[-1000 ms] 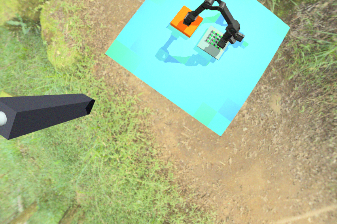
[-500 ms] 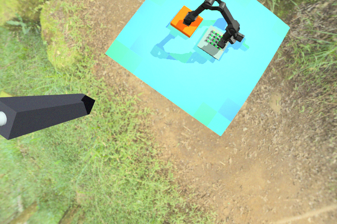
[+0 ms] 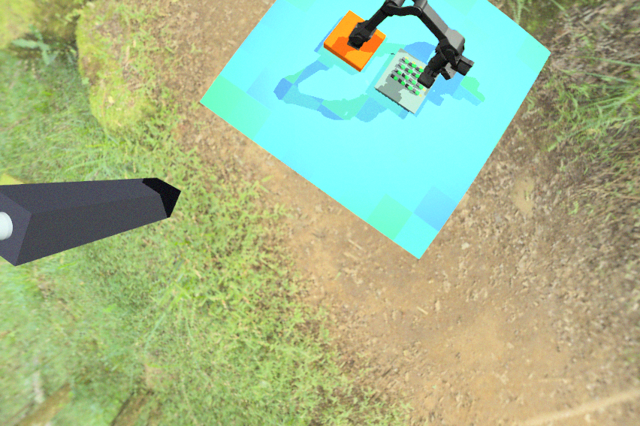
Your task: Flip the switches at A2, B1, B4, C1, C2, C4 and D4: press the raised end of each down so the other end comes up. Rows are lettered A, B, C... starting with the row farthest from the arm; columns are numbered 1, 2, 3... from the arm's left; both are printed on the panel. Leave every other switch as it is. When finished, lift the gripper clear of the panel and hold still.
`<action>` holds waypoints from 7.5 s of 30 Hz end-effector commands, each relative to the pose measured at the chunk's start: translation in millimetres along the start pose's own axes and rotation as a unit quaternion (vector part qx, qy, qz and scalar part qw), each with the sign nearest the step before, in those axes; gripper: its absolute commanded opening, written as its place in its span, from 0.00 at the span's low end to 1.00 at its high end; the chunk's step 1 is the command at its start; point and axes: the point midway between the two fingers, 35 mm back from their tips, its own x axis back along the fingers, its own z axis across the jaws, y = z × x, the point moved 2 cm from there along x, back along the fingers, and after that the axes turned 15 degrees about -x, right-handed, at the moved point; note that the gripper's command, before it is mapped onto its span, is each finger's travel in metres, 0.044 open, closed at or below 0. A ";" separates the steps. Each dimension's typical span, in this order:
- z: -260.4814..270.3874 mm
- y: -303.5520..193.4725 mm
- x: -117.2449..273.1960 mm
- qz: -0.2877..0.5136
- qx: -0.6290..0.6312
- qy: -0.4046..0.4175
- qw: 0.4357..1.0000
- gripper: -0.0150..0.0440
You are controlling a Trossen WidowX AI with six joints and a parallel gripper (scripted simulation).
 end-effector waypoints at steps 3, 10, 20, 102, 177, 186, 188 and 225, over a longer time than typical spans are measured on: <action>13.1 -16.1 6.4 0.006 0.001 -0.002 1.000 0.25; 26.0 -30.9 3.5 0.007 0.001 -0.002 1.000 0.25; 26.1 -30.3 -28.8 0.019 0.001 -0.005 1.000 0.25; 26.0 -30.6 -55.7 0.019 0.001 -0.005 1.000 0.25; -77.1 -24.3 -26.5 -0.006 0.001 -0.002 1.000 0.25; -77.1 -24.5 -28.5 -0.007 0.001 -0.002 1.000 0.25; -77.1 -24.5 -28.5 -0.007 0.001 -0.002 1.000 0.25; -77.4 -24.9 -52.5 -0.007 0.001 -0.002 1.000 0.25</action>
